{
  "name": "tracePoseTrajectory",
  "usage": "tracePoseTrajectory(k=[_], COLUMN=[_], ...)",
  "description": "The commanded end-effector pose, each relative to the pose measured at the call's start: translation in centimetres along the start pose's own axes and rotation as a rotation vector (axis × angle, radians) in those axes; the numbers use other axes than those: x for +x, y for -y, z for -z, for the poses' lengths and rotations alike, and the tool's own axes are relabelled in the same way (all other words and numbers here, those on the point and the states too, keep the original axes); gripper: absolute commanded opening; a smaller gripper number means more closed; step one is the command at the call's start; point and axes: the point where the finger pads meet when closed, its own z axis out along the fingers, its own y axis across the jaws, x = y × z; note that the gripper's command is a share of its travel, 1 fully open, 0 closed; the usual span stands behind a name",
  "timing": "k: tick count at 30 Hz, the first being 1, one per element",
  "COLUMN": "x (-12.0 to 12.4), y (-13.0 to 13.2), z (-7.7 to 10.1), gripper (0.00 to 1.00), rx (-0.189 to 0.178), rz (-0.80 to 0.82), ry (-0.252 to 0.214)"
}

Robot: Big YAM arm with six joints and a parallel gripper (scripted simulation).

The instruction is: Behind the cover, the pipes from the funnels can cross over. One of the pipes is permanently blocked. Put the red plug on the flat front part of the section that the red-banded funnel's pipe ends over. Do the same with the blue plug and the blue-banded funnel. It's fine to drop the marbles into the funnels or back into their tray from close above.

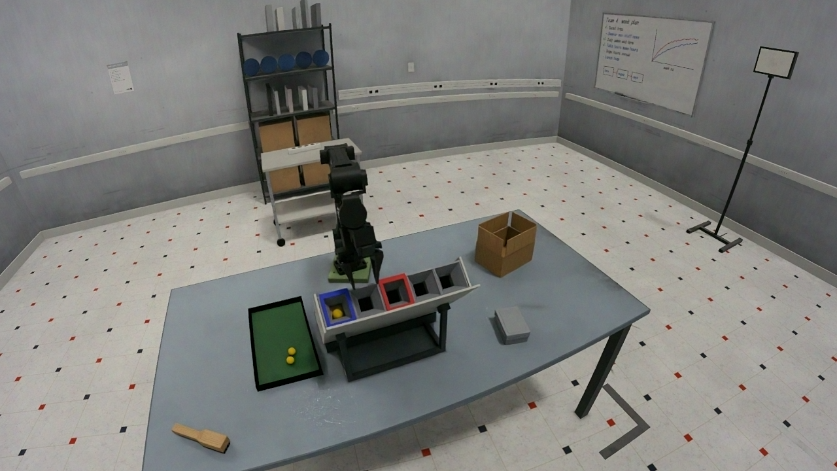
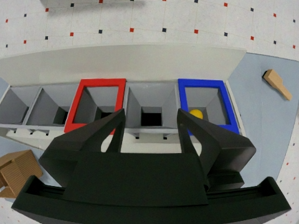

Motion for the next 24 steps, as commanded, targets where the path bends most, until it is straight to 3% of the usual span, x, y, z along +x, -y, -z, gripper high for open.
tracePoseTrajectory(k=[1, 6, 24], x=[-2.0, -2.3, -2.4], y=[0.0, 0.0, 0.0], z=[3.0, 4.0, 3.9], gripper=[0.59, 0.59, 0.59], rx=[0.006, 0.006, 0.009], rz=[0.004, 0.004, 0.001], ry=[0.054, 0.054, 0.057])
